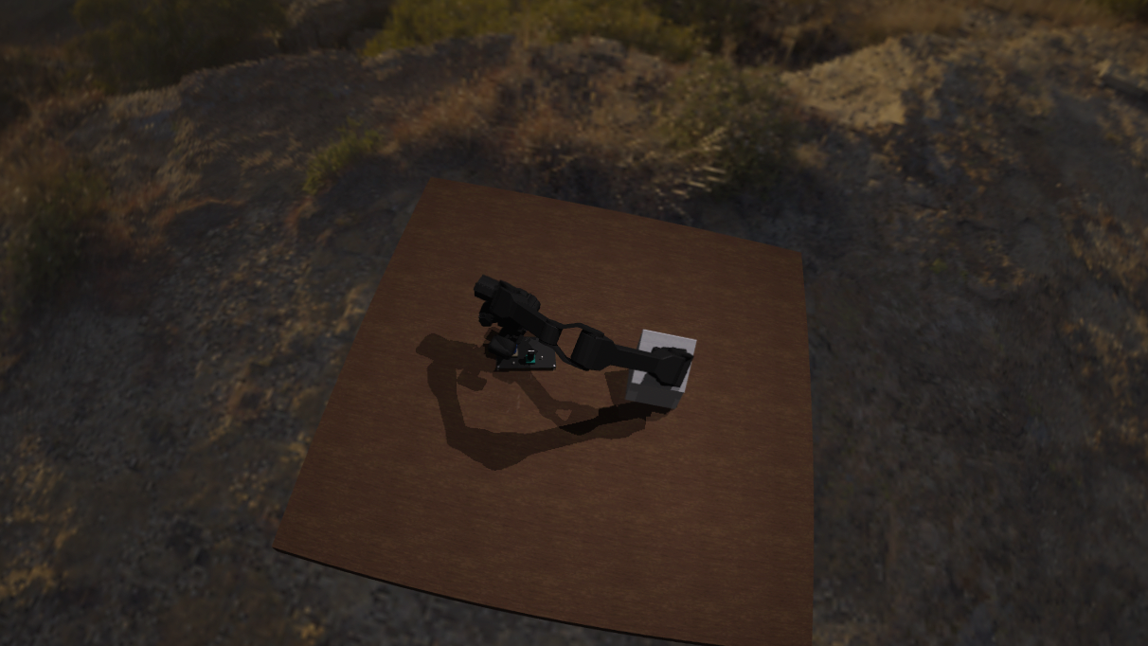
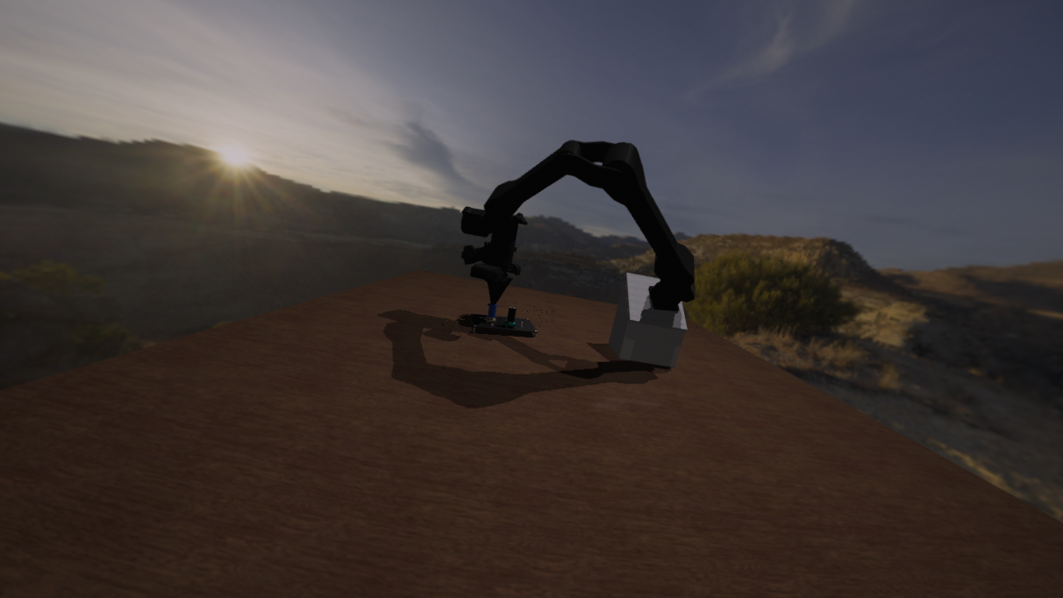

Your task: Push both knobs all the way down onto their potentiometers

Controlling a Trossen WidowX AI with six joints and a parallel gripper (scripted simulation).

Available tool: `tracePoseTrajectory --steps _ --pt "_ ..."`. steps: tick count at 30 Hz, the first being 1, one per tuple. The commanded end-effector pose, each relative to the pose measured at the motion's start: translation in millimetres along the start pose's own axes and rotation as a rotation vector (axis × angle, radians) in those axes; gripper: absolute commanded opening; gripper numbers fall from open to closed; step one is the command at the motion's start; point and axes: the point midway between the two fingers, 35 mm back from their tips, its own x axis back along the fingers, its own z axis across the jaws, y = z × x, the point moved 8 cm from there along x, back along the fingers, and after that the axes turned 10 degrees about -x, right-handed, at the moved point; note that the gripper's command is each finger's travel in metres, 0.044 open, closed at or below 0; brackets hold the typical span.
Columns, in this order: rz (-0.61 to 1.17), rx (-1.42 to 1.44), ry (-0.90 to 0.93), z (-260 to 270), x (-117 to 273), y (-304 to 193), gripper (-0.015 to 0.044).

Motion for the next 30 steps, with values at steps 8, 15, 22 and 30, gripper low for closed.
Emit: tracePoseTrajectory --steps 8,15,22,30 --pt "0.005 0.009 0.000 2 -6 0 0.0000" --pt "0.004 0.009 0.000 1 2 1 0.0000" --pt "0.004 0.009 -0.001 1 13 1 0.0000" --pt "0.011 0.004 0.001 1 12 0 0.0105"
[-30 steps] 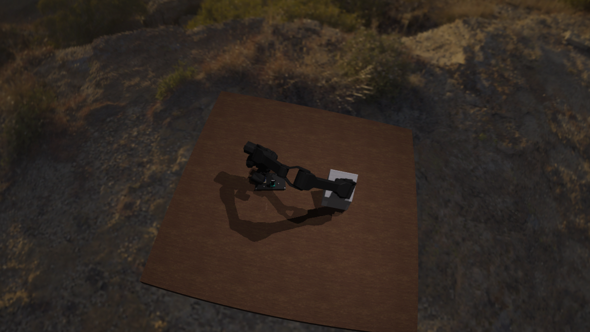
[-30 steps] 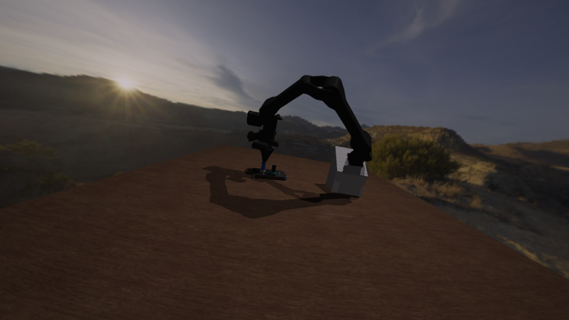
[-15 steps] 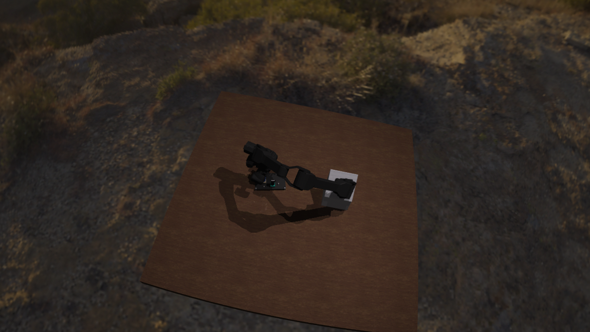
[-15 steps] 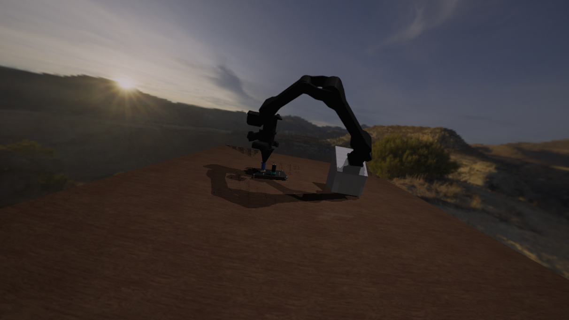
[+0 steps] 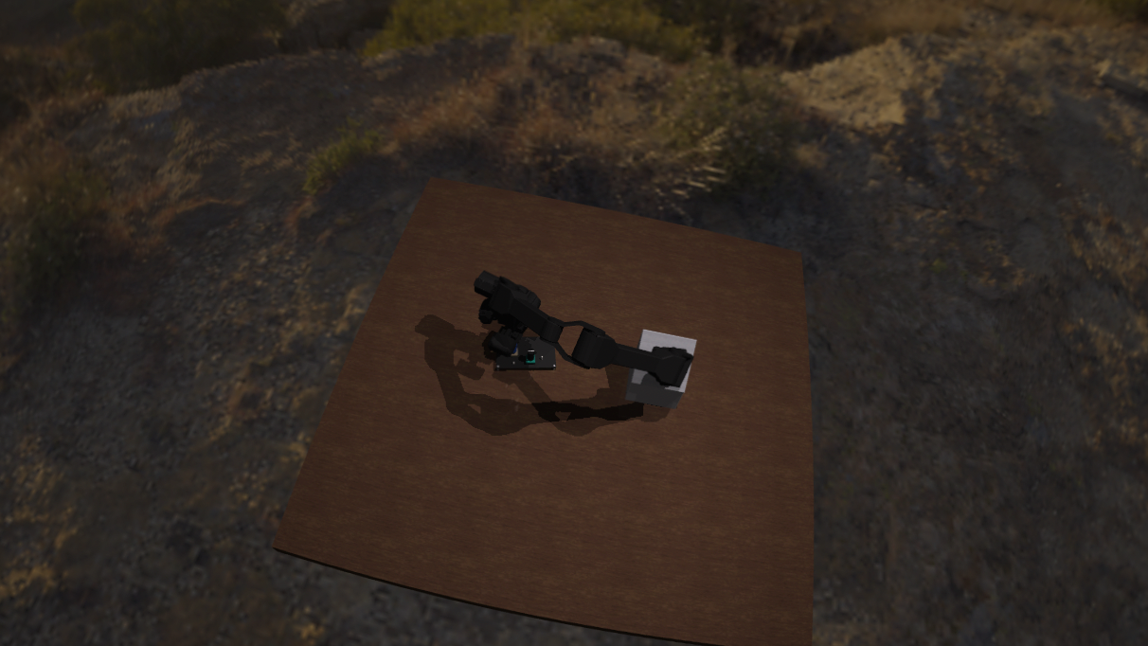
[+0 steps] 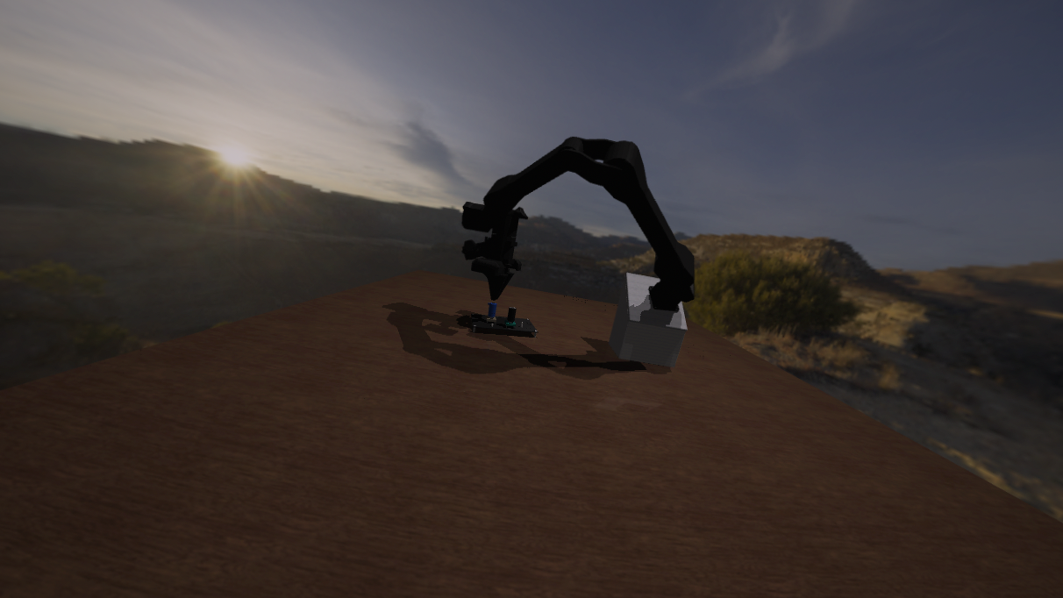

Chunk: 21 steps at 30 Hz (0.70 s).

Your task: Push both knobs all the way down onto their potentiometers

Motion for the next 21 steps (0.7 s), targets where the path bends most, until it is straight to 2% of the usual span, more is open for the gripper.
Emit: tracePoseTrajectory --steps 1,6,13,21 --pt "0.002 -0.001 -0.001 0 -1 0 0.0131" --pt "0.001 -0.001 -0.002 -4 1 -6 0.0262" --pt "-0.002 -0.003 -0.009 -39 21 -71 0.0440" --pt "0.001 -0.003 -0.008 -71 25 -153 0.0440"
